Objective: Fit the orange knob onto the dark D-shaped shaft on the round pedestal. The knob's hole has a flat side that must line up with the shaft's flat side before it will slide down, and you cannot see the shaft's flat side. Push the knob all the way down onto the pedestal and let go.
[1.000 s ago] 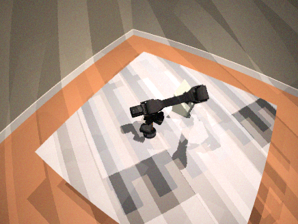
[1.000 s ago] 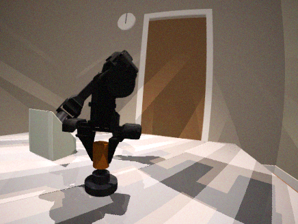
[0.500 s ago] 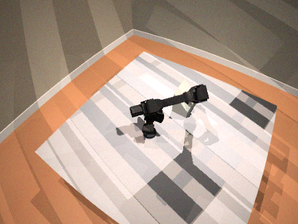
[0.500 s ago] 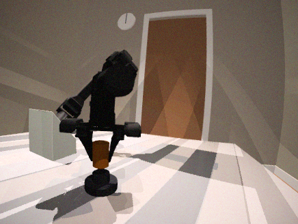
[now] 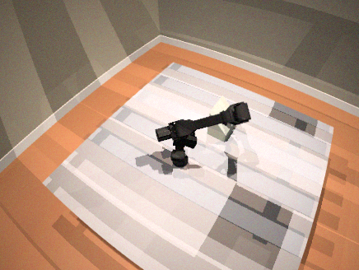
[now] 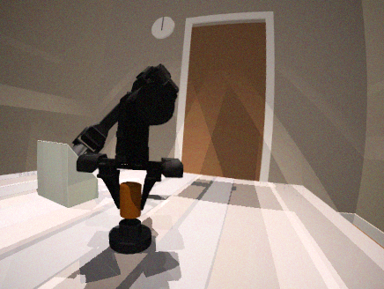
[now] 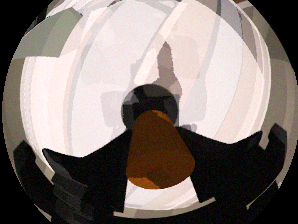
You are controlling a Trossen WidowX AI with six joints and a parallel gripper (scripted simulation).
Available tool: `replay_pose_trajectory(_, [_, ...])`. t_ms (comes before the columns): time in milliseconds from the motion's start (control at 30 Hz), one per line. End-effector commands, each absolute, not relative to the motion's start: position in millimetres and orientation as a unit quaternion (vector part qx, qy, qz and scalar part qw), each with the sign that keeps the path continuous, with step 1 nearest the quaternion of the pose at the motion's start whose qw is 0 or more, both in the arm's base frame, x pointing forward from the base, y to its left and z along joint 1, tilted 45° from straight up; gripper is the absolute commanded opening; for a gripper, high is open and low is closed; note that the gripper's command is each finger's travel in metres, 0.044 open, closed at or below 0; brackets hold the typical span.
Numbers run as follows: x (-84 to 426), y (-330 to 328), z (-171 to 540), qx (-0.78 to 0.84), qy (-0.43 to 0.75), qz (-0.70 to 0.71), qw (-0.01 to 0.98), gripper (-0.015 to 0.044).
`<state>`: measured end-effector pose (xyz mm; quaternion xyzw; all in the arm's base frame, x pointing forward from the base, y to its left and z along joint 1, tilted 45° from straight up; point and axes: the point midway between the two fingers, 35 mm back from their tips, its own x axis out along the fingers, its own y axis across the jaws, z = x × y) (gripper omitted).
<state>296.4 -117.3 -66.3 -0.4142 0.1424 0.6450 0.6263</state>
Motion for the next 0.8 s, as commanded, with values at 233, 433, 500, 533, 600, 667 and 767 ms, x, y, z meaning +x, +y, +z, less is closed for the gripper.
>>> replay_pose_trajectory(233, [296.1,-116.3,-64.5,-0.418,0.14,0.645,0.625,0.0])
replay_pose_trajectory(433, [293.7,-114.9,-65.1,-0.418,0.14,0.645,0.625,0.0])
replay_pose_trajectory(500, [293.2,-114.8,-65.3,-0.418,0.14,0.645,0.625,0.0])
replay_pose_trajectory(533, [293.2,-114.9,-65.3,-0.418,0.14,0.645,0.625,0.0])
replay_pose_trajectory(600, [293.4,-114.4,-66.2,-0.418,0.14,0.645,0.625,0.0])
replay_pose_trajectory(667, [293.7,-114.4,-66.6,-0.418,0.14,0.645,0.625,0.0])
replay_pose_trajectory(767, [294.5,-114.5,-67.0,-0.418,0.14,0.645,0.625,0.0])
